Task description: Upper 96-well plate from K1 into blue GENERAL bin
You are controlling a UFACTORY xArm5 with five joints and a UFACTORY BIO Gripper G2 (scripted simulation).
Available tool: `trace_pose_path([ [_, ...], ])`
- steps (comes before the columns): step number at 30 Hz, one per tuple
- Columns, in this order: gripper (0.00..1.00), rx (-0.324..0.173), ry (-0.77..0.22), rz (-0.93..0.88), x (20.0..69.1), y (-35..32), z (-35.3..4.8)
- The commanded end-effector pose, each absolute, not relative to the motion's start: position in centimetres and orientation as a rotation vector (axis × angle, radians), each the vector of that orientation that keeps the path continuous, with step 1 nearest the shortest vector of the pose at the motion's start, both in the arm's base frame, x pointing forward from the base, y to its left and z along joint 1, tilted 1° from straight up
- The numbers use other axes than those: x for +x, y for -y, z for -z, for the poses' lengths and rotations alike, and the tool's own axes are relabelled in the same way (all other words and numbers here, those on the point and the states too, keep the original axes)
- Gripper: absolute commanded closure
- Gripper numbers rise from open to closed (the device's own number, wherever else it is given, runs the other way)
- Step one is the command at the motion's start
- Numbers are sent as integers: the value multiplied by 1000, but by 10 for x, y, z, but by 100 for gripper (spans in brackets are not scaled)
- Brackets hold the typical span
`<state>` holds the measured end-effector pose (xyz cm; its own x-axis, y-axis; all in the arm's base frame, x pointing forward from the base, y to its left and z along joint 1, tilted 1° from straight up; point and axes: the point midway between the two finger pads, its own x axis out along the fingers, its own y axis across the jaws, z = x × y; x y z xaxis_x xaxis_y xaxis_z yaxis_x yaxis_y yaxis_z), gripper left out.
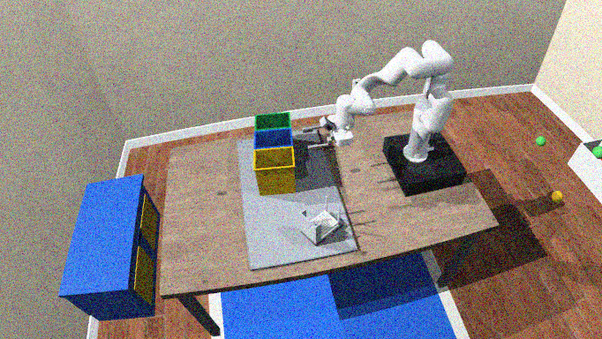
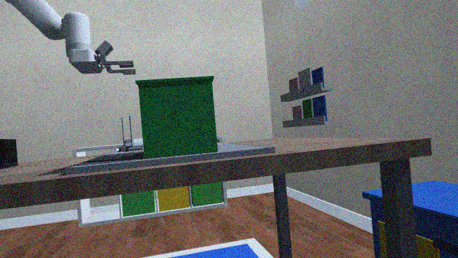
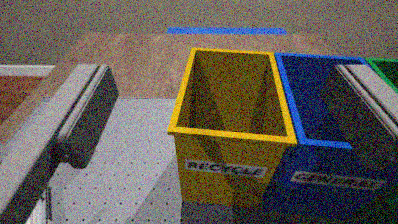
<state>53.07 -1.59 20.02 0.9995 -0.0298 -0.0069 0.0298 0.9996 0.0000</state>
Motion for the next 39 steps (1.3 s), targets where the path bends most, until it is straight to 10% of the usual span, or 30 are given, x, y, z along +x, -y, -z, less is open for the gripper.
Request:
trace_pose_path([
  [1, 63, 8, -4, 30, 532, 17, -201],
  [39, 63, 10, -2, -477, 536, -120, -174],
])
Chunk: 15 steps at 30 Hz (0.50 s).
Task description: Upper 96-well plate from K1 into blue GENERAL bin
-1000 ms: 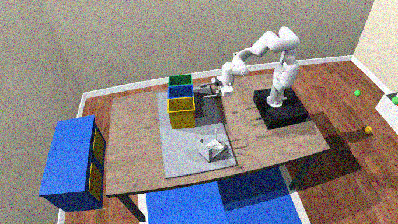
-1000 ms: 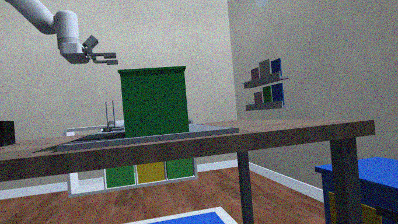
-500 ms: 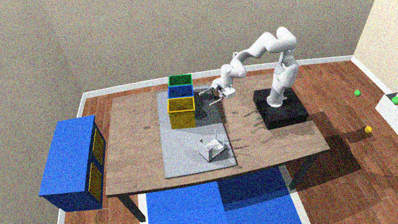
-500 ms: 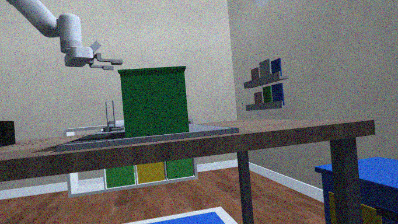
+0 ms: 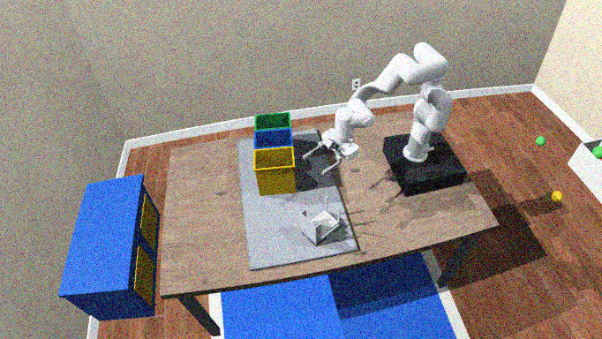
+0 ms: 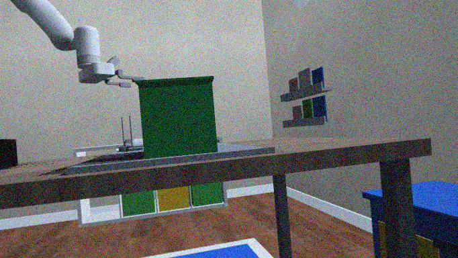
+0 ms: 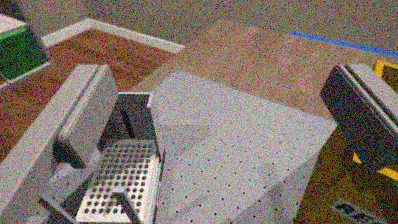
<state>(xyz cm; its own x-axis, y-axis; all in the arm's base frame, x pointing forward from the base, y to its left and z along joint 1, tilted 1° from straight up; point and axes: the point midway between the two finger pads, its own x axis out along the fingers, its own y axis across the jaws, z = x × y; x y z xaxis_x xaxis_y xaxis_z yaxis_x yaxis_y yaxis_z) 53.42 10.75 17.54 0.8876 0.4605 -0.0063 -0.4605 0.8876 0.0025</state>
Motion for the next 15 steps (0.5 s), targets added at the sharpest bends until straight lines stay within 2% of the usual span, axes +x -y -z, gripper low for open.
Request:
trace_pose_path([
  [1, 63, 10, -2, -477, 536, -120, -174],
  [15, 63, 10, -2, -477, 539, -189, -160],
])
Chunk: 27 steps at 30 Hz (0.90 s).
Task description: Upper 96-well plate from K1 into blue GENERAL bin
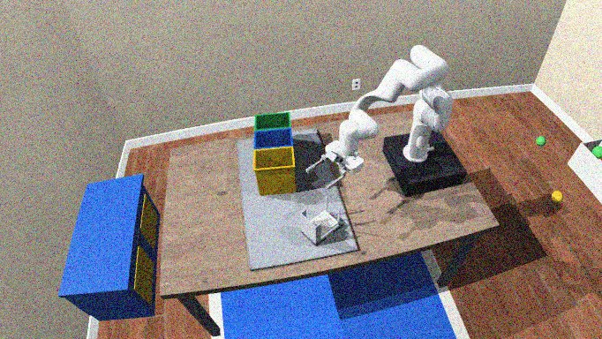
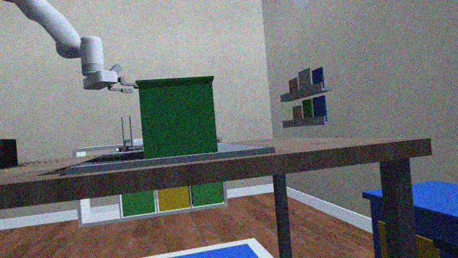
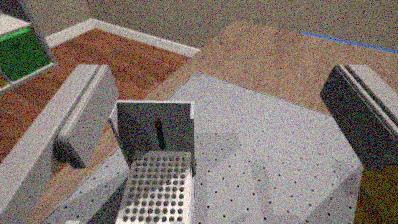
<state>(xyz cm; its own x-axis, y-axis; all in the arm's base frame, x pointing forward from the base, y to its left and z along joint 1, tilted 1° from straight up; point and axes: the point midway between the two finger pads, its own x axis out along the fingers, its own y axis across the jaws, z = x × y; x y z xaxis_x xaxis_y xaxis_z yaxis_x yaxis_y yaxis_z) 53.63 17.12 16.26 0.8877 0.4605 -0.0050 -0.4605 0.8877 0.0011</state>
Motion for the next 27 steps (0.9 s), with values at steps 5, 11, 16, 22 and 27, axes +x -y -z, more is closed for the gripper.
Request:
trace_pose_path([
  [5, 63, 10, -2, -477, 539, -203, -157],
  [11, 63, 10, -2, -477, 540, -233, -151],
  [16, 63, 10, -2, -477, 541, -244, -149],
  [22, 63, 10, -2, -477, 541, -244, -149],
  [27, 63, 10, -2, -477, 541, -244, -149],
])
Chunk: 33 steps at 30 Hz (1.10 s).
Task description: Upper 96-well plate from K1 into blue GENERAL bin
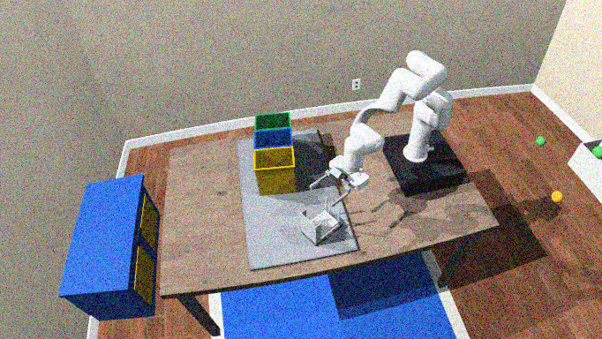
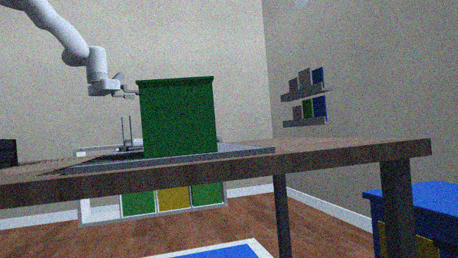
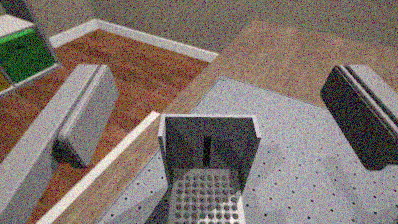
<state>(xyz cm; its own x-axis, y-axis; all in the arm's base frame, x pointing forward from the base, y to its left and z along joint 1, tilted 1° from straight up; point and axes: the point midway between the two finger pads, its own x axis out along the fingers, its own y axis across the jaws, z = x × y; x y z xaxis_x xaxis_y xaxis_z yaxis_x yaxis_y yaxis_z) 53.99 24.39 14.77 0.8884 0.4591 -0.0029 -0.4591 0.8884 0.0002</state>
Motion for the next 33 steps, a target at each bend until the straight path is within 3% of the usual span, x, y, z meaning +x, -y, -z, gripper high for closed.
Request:
trace_pose_path([
  [1, 63, 10, -2, -477, 541, -244, -149],
  [33, 63, 10, -2, -477, 540, -245, -104],
])
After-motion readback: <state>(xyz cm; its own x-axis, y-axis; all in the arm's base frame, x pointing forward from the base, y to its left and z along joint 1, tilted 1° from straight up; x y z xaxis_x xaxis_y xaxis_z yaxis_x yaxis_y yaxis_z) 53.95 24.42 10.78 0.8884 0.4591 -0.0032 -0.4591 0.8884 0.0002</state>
